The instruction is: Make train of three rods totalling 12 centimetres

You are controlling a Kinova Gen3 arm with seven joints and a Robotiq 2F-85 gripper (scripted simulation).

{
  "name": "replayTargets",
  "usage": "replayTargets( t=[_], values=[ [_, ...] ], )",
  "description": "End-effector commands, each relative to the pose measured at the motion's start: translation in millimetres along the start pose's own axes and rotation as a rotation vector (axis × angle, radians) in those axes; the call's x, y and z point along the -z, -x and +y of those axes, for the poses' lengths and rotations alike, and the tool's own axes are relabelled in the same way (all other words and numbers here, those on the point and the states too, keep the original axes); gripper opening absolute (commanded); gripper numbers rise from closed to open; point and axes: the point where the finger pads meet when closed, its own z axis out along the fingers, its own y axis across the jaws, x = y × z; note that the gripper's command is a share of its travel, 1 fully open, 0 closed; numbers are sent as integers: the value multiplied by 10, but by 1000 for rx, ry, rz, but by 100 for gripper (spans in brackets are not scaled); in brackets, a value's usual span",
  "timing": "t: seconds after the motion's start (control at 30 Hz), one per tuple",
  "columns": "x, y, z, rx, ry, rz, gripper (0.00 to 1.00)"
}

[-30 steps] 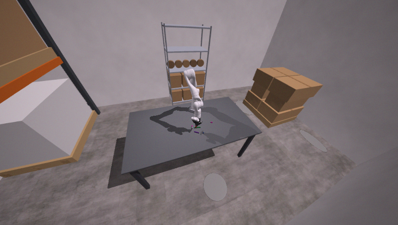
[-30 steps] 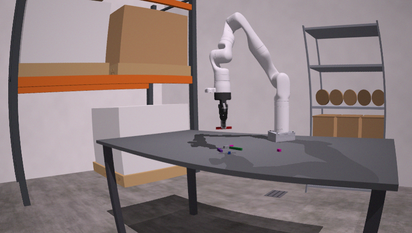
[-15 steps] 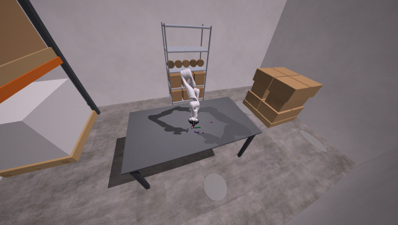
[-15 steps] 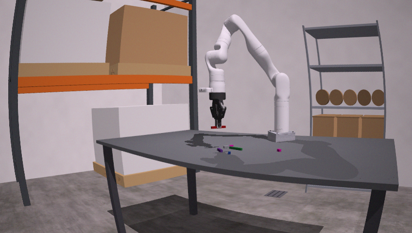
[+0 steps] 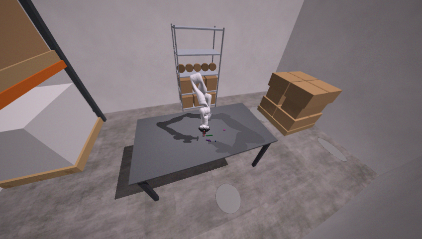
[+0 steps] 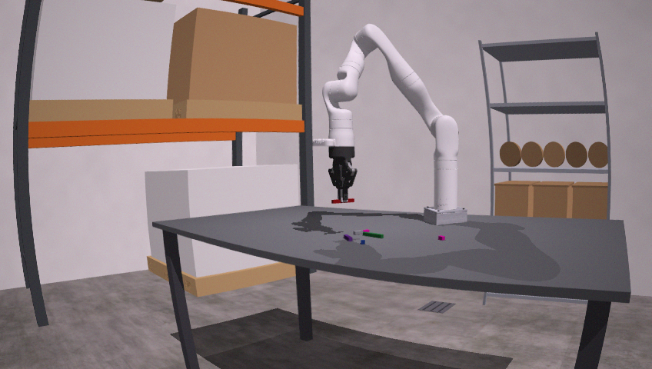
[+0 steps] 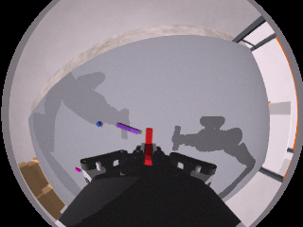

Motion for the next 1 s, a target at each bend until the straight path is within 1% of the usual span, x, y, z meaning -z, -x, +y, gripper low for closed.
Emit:
replayTargets(
  t=[0.0,0.5,0.73,0.97],
  values=[
    [2,-10,22,15,3,1,5],
    [-20,-2,23,16,3,-1,5],
    [-210,27,21,16,1,-9,5],
    [-507,24,34,8,5,-7,5]
  ],
)
